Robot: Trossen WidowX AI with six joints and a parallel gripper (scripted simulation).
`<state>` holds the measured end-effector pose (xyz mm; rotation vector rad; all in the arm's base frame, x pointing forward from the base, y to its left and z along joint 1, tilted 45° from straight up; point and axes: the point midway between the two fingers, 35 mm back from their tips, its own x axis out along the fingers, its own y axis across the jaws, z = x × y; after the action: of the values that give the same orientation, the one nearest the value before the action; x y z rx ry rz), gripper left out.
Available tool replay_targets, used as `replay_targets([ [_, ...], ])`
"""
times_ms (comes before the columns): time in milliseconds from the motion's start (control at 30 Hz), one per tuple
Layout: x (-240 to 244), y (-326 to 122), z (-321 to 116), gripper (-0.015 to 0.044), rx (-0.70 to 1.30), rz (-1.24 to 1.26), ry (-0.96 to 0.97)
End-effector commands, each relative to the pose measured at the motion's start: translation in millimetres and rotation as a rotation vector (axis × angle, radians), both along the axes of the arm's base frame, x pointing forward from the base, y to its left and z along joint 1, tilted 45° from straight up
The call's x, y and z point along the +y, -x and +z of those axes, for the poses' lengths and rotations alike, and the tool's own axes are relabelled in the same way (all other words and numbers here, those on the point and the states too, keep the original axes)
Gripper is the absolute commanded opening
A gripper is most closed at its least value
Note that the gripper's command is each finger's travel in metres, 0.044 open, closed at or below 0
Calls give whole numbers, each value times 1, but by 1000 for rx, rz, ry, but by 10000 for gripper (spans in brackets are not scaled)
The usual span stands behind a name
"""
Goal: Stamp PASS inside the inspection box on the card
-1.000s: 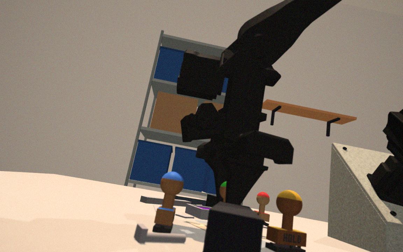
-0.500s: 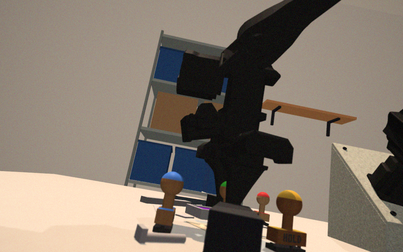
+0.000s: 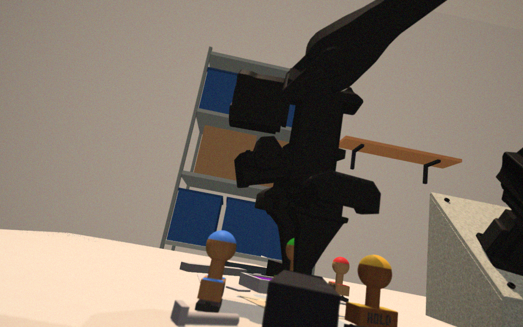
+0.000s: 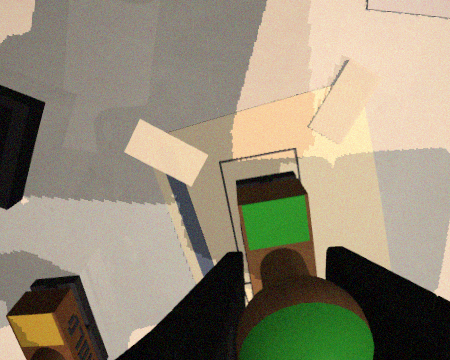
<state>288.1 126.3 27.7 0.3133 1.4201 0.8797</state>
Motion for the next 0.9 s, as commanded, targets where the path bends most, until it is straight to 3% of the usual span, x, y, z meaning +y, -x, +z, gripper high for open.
replay_targets([
  [0,-1,-1,3,0,-9,3,-5],
  [867,-29,-7,30,0,-10,3,-1],
])
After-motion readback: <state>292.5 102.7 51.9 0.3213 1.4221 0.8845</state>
